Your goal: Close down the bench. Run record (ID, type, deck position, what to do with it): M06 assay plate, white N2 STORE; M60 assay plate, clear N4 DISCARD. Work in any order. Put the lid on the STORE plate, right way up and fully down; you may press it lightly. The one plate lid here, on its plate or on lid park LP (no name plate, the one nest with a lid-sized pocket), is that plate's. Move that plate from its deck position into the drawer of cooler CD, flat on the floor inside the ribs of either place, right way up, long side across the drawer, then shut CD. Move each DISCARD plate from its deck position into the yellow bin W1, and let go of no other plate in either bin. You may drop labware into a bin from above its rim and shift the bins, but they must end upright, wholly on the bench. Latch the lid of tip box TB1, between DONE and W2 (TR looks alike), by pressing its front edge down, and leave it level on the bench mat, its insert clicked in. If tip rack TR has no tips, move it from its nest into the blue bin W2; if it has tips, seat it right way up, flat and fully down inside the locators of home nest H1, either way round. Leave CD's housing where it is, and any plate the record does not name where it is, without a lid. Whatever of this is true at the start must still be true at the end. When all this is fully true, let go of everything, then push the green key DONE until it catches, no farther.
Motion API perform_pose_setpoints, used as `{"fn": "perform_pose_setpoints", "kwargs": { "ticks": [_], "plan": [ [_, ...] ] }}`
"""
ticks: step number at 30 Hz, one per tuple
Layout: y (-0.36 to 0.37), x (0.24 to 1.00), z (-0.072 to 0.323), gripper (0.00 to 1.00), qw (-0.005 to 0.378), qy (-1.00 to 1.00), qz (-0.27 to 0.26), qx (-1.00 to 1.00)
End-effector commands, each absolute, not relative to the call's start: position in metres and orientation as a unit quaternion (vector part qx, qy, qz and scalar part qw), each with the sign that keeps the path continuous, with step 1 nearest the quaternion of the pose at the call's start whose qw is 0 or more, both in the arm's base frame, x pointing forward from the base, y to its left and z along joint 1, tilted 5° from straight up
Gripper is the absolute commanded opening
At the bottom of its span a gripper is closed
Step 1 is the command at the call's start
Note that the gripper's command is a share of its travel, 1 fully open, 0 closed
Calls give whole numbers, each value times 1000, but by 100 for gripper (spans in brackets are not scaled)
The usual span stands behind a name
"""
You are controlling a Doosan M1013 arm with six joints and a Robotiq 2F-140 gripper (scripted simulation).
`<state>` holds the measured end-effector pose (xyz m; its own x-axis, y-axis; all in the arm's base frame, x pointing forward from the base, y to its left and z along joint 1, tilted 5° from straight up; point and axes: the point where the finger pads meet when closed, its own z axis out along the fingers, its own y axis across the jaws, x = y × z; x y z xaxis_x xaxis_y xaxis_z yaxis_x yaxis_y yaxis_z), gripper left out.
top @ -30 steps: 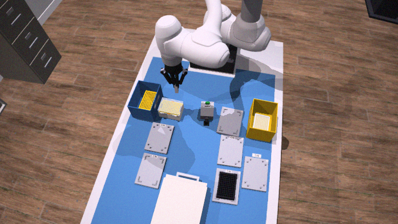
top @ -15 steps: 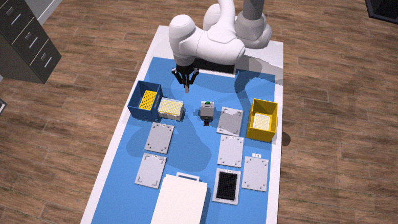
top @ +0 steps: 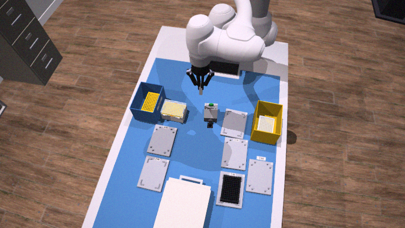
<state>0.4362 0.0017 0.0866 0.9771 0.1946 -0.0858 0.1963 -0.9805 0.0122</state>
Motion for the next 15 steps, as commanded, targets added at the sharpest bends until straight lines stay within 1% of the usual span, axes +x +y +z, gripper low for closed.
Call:
{"fn": "perform_pose_setpoints", "kwargs": {
  "ticks": [1,11,15],
  "plan": [
    [16,433,87,0,10,98,-42,994],
    [54,426,89,0,10,98,-42,994],
    [54,426,89,0,10,98,-42,994]
  ]
}}
